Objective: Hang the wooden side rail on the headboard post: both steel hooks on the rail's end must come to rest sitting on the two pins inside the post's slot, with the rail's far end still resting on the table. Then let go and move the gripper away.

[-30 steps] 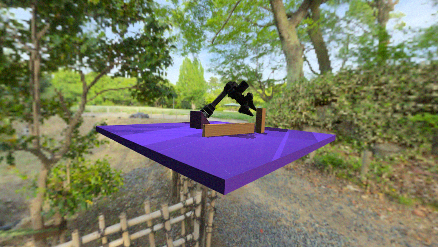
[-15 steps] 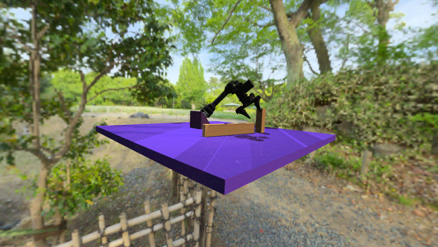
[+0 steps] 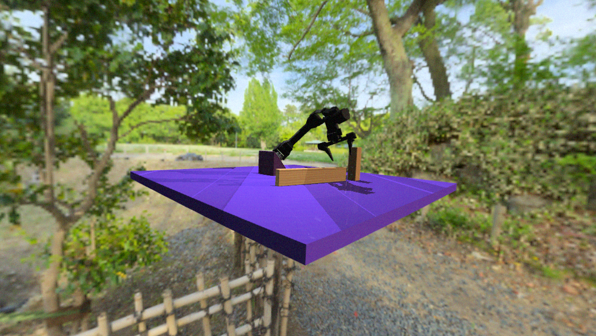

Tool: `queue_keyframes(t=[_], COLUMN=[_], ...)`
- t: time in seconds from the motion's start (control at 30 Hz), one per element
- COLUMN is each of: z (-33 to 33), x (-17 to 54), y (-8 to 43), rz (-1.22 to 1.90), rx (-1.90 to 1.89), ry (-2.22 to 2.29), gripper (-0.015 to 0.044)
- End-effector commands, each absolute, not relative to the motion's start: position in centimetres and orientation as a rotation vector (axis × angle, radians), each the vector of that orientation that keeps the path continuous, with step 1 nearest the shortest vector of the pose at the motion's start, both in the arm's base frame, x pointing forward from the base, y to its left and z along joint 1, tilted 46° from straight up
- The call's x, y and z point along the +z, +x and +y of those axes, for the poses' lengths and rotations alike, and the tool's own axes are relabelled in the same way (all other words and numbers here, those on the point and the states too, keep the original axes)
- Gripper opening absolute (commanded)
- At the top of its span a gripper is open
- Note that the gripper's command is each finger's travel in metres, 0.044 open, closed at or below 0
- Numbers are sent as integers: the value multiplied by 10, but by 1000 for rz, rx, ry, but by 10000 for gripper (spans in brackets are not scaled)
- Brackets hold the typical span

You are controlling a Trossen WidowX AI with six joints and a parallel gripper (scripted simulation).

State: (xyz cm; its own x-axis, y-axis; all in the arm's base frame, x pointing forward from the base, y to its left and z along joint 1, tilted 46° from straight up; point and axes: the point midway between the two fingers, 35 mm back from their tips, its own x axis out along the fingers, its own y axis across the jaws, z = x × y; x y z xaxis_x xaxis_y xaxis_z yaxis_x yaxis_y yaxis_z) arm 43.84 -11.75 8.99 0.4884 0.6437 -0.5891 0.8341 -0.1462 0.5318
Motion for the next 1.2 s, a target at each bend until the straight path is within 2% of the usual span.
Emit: queue_keyframes(t=[0.0, 0.6, 1.17], z=[-104, -103, -68], x=[114, 114, 78], y=[386, 386, 394], rz=[1584, 1586, 1586], rx=[-927, -931, -929], ry=[2051, 2051, 2052], gripper=[440, 440, 440])
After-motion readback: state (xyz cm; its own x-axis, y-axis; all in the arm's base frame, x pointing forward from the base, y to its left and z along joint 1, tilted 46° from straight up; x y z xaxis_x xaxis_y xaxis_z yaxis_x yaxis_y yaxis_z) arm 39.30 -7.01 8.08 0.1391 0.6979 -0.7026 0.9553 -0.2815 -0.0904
